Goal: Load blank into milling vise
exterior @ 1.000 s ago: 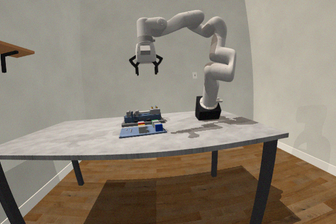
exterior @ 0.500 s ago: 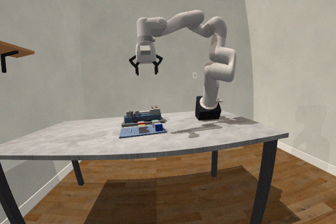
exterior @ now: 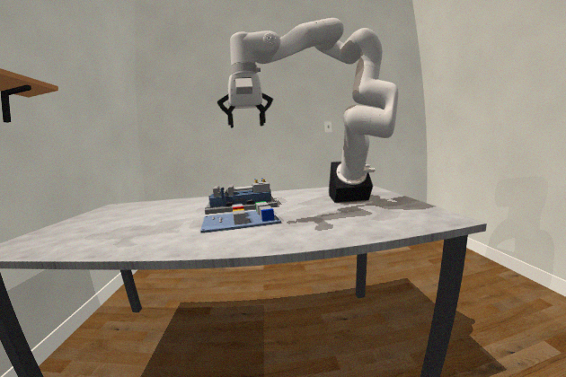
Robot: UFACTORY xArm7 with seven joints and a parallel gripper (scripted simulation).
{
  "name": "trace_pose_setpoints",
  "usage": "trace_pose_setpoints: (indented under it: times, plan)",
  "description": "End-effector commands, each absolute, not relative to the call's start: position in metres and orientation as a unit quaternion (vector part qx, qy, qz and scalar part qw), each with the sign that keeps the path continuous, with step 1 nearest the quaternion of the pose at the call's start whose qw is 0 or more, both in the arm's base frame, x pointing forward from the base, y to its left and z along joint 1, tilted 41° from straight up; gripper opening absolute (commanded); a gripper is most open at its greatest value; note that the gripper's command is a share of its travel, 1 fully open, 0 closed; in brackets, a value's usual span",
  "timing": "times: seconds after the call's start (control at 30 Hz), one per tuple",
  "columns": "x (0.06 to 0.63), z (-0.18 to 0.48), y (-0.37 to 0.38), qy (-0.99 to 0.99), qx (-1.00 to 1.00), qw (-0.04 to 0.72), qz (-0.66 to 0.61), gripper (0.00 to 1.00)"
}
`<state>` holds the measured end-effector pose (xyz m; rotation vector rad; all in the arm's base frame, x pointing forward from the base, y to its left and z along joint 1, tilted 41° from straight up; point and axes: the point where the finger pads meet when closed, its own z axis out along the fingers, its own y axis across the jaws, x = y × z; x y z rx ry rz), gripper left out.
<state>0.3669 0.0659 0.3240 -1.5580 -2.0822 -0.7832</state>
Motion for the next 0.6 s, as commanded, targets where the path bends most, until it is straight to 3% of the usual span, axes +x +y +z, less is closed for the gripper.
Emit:
trace_pose_setpoints:
  times: [0.0,0.57]
  plan:
    - [0.376,0.310,0.048,-0.749,-0.561,0.210,-0.284,1.00]
    - [0.393,0.275,0.007,-0.748,-0.561,0.210,-0.284,1.00]
